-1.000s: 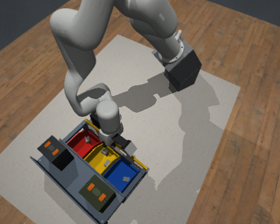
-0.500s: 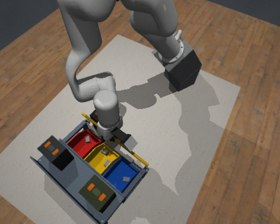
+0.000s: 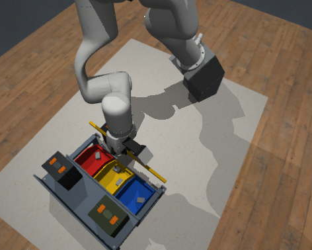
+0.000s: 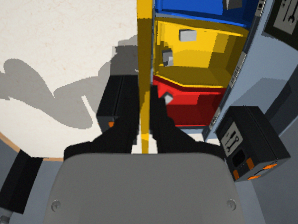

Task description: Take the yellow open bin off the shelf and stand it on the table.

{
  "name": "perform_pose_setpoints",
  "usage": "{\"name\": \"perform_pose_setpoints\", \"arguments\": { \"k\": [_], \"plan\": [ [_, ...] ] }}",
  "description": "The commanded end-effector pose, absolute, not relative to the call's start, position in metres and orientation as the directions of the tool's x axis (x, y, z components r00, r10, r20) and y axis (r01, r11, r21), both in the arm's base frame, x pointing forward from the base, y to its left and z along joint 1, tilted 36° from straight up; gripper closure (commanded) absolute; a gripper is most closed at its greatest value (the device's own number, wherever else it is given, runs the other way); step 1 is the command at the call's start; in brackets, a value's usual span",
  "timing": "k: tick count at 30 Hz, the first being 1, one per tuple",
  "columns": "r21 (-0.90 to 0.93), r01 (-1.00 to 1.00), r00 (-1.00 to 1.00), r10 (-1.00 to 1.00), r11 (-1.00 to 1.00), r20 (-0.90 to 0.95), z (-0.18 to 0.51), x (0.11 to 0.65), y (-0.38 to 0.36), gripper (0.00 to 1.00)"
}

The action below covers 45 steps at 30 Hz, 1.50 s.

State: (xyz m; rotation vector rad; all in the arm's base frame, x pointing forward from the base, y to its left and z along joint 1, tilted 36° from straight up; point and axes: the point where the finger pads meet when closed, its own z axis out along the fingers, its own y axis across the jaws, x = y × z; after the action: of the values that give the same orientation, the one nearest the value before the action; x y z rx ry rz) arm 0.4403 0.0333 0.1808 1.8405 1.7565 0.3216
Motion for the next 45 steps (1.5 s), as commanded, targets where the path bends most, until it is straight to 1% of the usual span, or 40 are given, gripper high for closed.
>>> {"name": "perform_pose_setpoints", "arguments": {
  "k": [1, 45],
  "plan": [
    [0.551, 0.834, 0.109, 0.972, 0.025, -0.207, 0.182, 0.441, 0.034, 1.0],
    [0.551, 0.834, 0.109, 0.972, 0.024, -0.207, 0.168, 0.45, 0.03, 1.0]
  ]
}}
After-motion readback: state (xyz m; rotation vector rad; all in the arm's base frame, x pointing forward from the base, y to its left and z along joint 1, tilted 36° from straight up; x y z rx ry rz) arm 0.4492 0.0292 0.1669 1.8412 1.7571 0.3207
